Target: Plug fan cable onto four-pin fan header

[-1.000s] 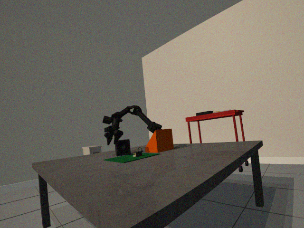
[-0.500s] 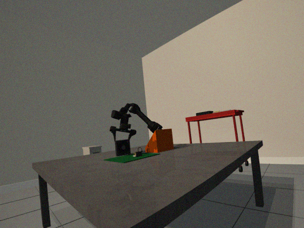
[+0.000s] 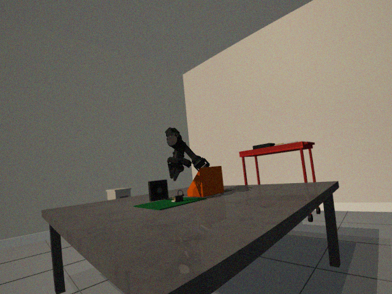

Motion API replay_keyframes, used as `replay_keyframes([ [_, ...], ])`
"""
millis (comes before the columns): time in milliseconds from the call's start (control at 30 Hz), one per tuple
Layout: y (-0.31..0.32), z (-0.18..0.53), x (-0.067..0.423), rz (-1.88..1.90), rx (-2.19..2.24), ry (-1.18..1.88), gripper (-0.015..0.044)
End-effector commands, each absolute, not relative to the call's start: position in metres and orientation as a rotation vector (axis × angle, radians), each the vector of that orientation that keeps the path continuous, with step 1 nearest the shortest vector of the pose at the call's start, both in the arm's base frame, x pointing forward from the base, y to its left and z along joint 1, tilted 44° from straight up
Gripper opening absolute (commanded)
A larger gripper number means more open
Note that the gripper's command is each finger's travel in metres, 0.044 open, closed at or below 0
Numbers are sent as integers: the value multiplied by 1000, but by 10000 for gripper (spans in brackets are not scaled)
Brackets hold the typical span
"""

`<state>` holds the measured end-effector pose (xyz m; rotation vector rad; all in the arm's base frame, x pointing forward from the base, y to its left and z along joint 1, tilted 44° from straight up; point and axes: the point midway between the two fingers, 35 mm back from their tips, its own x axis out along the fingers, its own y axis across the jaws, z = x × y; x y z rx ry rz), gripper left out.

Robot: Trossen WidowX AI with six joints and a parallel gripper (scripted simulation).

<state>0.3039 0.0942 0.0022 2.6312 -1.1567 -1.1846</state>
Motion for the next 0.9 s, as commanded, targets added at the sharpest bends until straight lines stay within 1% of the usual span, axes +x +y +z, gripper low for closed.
replay_keyframes([
  [0, 110, -13, 276, -1147, 2267, -766, 440],
  [467, 109, -15, 277, -1147, 2267, -766, 440],
  [733, 70, -56, 283, -1144, 2266, -767, 440],
  [867, 68, -57, 283, -1144, 2266, -768, 440],
])
